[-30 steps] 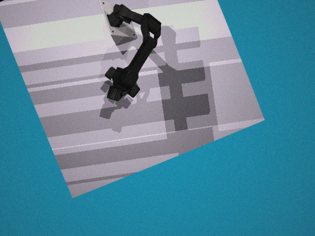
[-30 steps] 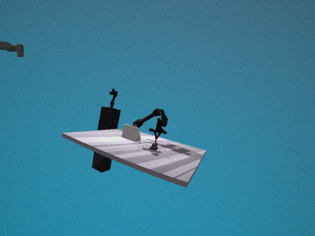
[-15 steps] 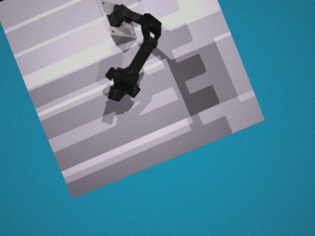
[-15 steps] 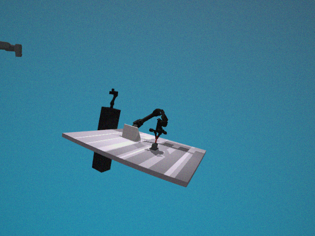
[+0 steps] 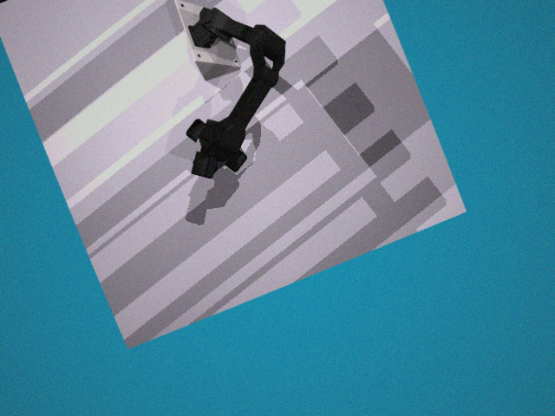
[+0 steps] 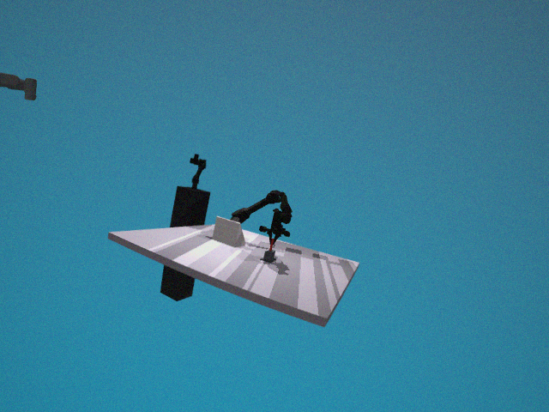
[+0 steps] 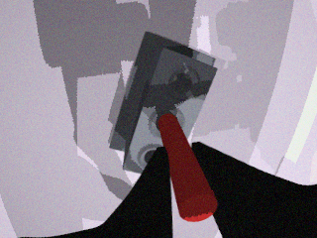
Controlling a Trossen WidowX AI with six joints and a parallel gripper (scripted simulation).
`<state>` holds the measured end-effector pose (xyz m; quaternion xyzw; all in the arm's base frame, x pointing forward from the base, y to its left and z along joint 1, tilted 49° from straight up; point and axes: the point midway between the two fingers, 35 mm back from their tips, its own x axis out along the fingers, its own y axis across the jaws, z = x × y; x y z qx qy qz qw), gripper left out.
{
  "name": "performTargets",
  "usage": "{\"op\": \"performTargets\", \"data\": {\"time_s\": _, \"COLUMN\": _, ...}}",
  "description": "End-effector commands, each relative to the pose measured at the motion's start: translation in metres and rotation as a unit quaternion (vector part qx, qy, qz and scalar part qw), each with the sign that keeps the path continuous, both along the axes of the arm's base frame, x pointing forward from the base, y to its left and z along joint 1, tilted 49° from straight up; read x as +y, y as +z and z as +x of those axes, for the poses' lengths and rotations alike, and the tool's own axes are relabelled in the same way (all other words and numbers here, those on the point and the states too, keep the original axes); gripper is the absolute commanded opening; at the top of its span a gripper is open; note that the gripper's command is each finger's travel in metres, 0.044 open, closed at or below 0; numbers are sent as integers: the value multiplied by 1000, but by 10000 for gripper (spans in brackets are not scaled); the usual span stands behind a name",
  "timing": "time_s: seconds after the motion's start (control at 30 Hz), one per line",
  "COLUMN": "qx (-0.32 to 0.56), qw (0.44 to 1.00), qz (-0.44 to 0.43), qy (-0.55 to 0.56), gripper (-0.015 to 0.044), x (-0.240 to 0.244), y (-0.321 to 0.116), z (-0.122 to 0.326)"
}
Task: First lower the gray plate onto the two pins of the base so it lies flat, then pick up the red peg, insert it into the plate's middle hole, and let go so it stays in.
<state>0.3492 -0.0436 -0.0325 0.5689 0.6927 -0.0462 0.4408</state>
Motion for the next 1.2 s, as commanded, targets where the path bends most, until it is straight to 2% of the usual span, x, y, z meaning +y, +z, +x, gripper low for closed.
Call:
{"op": "performTargets", "data": {"time_s": 0.0, "qx": -1, "qw": 1000, "qz": 0, "qy": 0, "gripper": 0, "x": -1, "y": 1, "z": 0}}
{"op": "performTargets", "data": {"time_s": 1.17, "qx": 0, "qw": 1000, "qz": 0, "qy": 1, "gripper": 0, "x": 2, "y": -1, "z": -1}}
